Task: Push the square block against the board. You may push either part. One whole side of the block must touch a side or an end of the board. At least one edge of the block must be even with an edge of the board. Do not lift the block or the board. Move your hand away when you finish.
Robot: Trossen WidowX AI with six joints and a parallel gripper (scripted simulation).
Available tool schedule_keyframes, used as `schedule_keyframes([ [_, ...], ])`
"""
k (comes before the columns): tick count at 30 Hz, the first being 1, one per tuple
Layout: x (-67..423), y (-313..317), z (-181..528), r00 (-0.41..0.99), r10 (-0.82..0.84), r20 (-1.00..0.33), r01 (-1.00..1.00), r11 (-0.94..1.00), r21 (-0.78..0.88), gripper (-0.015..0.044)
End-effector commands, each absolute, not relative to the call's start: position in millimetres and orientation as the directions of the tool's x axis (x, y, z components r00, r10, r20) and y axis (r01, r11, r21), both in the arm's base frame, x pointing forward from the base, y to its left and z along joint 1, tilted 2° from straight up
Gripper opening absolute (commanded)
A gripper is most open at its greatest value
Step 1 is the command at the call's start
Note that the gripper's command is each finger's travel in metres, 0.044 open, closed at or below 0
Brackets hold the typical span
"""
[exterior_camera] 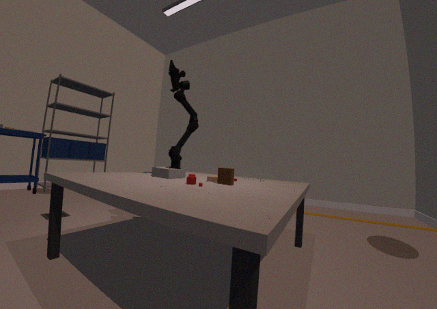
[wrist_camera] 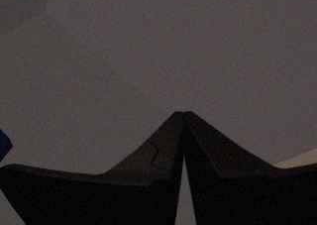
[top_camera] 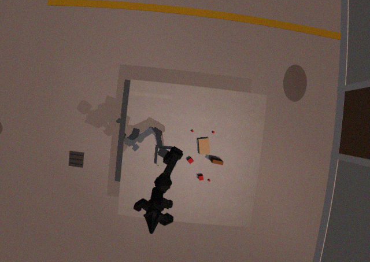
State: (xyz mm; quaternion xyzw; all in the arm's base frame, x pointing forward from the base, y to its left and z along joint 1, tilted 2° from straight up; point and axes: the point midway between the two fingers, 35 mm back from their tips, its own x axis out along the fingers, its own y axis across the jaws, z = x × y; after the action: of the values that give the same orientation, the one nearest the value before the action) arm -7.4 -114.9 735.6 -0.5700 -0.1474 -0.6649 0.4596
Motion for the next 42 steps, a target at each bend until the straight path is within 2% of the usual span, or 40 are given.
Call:
schedule_keyframes([
  [1,-11,-138,730,0.066,-0.494,0.867,0.841,-0.440,-0.315,0.0000],
  [18,13,-234,689,0.144,-0.700,0.700,0.977,-0.013,-0.214,0.0000],
  [27,43,-268,663,0.225,-0.757,0.614,0.972,0.131,-0.195,0.0000],
  [38,92,-315,615,0.345,-0.825,0.447,0.933,0.355,-0.065,0.0000],
  [42,112,-313,606,0.404,-0.806,0.432,0.899,0.437,-0.025,0.0000],
])
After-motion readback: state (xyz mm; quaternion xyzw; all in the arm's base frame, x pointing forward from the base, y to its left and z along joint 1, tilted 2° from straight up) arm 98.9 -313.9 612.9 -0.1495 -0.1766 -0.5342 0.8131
